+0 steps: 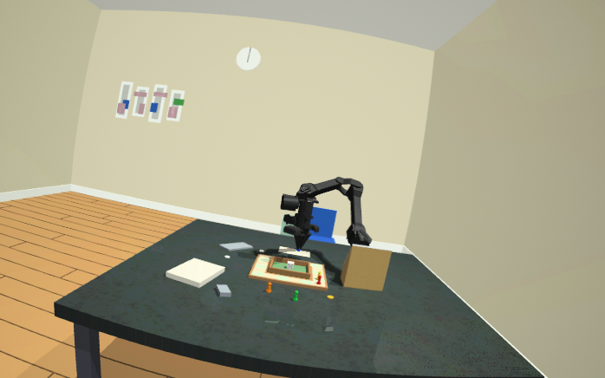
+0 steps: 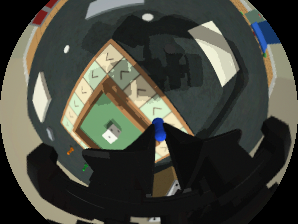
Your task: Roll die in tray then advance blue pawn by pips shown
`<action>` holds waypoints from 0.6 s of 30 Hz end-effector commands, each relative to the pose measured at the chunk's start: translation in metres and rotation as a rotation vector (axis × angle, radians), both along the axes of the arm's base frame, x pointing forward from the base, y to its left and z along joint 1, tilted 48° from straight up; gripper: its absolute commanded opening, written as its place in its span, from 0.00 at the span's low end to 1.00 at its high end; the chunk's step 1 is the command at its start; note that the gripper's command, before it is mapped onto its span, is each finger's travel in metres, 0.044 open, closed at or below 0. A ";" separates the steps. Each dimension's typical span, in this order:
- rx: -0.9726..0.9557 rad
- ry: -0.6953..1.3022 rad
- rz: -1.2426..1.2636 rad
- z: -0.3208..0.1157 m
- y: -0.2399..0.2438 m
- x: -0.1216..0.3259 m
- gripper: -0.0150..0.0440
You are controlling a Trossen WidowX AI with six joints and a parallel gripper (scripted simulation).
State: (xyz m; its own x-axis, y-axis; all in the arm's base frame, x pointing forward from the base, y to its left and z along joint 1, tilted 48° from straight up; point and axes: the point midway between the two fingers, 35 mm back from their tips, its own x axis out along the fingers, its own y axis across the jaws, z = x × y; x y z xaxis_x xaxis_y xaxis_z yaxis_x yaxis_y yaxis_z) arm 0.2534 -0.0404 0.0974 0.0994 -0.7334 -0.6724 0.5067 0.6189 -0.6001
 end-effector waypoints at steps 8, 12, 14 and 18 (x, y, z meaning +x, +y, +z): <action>-0.007 0.004 0.004 -0.021 -0.023 0.004 0.25; -0.008 0.003 0.004 -0.025 -0.029 0.004 0.25; -0.008 0.003 0.004 -0.026 -0.029 0.004 0.25; -0.008 0.003 0.004 -0.029 -0.032 0.005 0.25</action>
